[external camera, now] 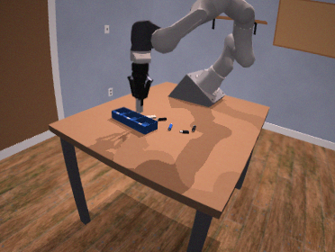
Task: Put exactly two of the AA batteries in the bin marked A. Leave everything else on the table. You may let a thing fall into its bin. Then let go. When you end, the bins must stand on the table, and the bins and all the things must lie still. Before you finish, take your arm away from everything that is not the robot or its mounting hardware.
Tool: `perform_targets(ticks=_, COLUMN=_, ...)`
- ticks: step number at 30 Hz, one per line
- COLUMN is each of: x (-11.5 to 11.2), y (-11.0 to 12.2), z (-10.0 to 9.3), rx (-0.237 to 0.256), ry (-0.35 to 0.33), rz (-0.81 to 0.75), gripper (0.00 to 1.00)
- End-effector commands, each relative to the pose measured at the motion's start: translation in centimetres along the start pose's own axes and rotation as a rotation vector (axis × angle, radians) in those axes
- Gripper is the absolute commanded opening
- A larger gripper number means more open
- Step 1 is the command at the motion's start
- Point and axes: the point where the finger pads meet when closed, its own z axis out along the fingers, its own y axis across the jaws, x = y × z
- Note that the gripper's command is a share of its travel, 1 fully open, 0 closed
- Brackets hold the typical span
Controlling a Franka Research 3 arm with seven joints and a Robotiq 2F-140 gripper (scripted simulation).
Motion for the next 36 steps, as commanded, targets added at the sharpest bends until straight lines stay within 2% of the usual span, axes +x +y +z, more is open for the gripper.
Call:
perform_targets(ticks=1, x=0.6, y=-1.8, z=0.0, rx=-0.001, ry=0.006, rz=0.021, gripper=0.05)
perform_targets(ticks=5, x=0.9, y=-3.7, z=0.0, rx=-0.001, ry=0.006, rz=0.021, gripper=0.05)
perform_targets(ticks=10, x=0.9, y=-3.7, z=0.0, rx=-0.001, ry=0.006, rz=0.021, gripper=0.05)
perform_targets(ticks=25, x=0.9, y=-3.7, z=4.0, rx=-0.001, ry=0.006, rz=0.021, gripper=0.05)
perform_targets(ticks=32, x=0.9, y=-3.7, z=5.2, rx=-0.001, ry=0.006, rz=0.021, gripper=0.05)
perform_targets(ticks=36, x=0.9, y=-3.7, z=5.2, rx=-0.001, ry=0.006, rz=0.021, gripper=0.05)
